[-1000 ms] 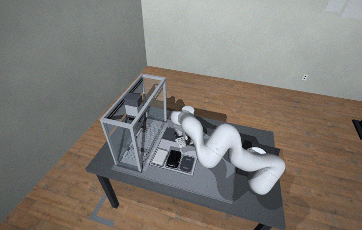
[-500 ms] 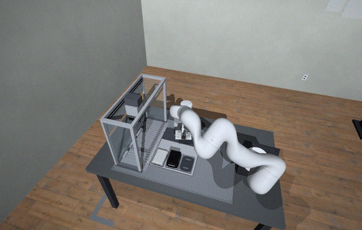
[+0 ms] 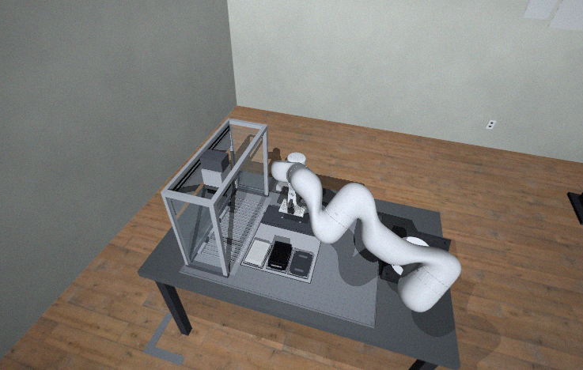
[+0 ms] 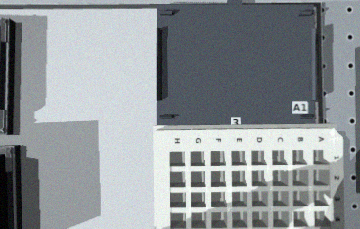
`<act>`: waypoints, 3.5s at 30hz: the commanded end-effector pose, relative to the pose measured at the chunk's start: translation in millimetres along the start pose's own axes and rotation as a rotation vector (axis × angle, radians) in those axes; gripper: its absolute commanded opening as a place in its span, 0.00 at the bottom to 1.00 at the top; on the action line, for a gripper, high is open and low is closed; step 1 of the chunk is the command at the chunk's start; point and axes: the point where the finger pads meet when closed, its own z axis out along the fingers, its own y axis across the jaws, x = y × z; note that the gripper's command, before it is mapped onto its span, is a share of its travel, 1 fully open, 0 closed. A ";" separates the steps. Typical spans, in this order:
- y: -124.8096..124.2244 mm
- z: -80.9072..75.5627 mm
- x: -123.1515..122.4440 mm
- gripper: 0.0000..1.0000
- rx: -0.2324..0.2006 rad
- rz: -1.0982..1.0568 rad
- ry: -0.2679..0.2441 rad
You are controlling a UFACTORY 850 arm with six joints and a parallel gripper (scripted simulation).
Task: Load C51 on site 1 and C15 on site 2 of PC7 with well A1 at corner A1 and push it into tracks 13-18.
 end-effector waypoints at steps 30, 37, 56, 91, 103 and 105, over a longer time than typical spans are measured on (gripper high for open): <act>18.6 -0.3 10.9 0.00 0.002 0.577 -0.013; 18.6 -0.3 10.9 0.00 0.000 0.811 -0.014; 18.6 -0.3 10.9 0.00 -0.004 1.377 -0.014; 18.5 7.9 10.8 0.00 -0.005 1.582 -0.014; 18.4 24.7 10.6 0.00 -0.005 1.581 -0.014; 18.4 28.0 10.6 0.00 -0.005 1.581 -0.014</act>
